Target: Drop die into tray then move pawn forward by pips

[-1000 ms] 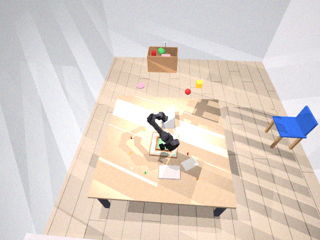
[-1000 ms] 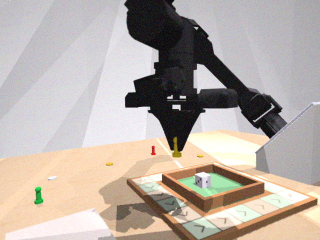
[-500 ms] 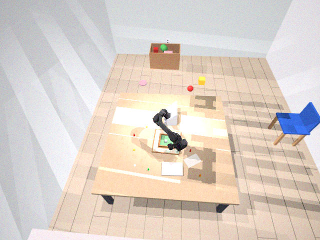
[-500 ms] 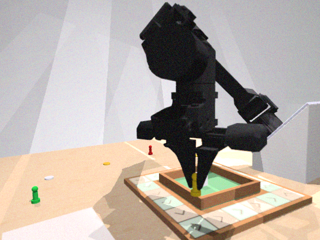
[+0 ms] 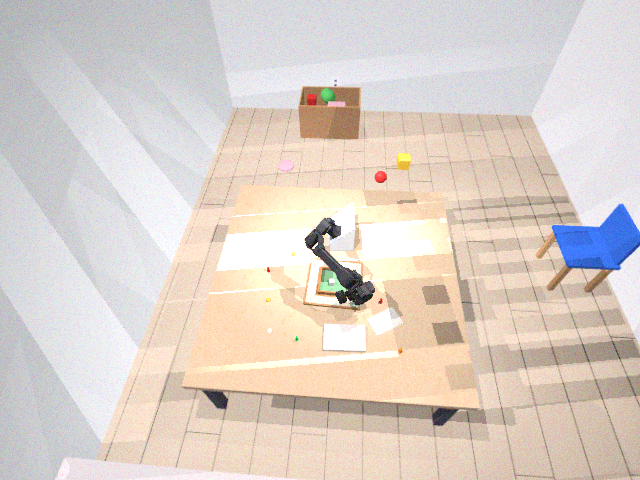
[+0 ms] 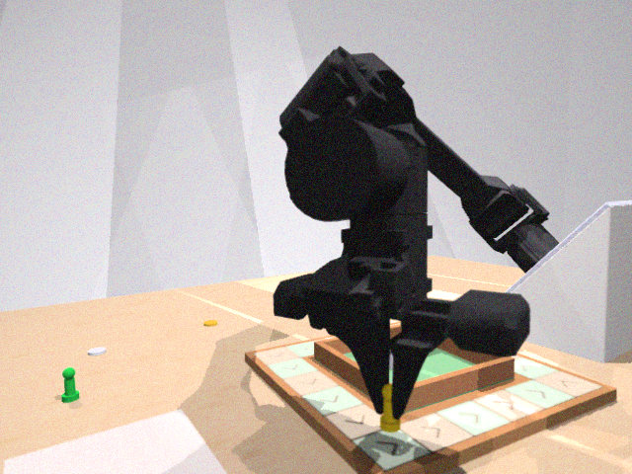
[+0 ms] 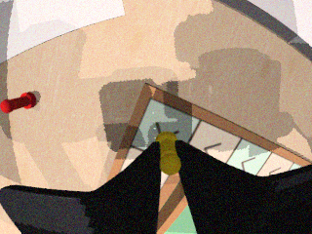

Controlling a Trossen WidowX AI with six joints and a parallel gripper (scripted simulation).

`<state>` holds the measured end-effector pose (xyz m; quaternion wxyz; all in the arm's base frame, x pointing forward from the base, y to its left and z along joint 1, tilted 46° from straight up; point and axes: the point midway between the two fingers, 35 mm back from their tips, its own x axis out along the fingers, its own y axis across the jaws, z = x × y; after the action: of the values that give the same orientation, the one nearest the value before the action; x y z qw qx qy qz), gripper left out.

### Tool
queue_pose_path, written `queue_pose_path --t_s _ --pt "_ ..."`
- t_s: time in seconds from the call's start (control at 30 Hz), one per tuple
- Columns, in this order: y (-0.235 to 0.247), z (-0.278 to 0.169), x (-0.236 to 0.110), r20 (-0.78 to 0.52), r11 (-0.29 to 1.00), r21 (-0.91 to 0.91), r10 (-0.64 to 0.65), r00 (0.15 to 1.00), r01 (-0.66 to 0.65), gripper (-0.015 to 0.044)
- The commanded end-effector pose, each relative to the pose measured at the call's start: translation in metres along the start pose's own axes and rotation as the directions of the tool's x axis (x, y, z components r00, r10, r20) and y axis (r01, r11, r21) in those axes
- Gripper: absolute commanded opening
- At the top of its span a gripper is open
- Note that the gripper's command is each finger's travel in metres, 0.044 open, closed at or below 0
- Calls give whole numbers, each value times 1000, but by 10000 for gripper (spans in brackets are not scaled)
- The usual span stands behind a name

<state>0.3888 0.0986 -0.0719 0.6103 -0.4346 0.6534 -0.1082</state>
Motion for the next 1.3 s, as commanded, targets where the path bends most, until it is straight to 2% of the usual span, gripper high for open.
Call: queue_pose_path --t_s 0.0,0.4,0.73,0.87,0.97,1.1,1.27 --pt "0 -1 5 -4 1000 -5 -4 1000 4 0" --pt "0 -1 20 -5 1000 -5 -4 1000 4 0" --pt "0 1 11 3 1000 0 -1 1000 1 263" --pt "1 1 -33 -3 1000 -5 -2 1000 2 368" --pt "1 1 -36 -4 1000 -6 -2 1000 2 440" --pt "1 -7 -43 -3 1000 10 0 1000 0 440" --pt "5 -70 -88 1 992 127 12 1000 -12 440"
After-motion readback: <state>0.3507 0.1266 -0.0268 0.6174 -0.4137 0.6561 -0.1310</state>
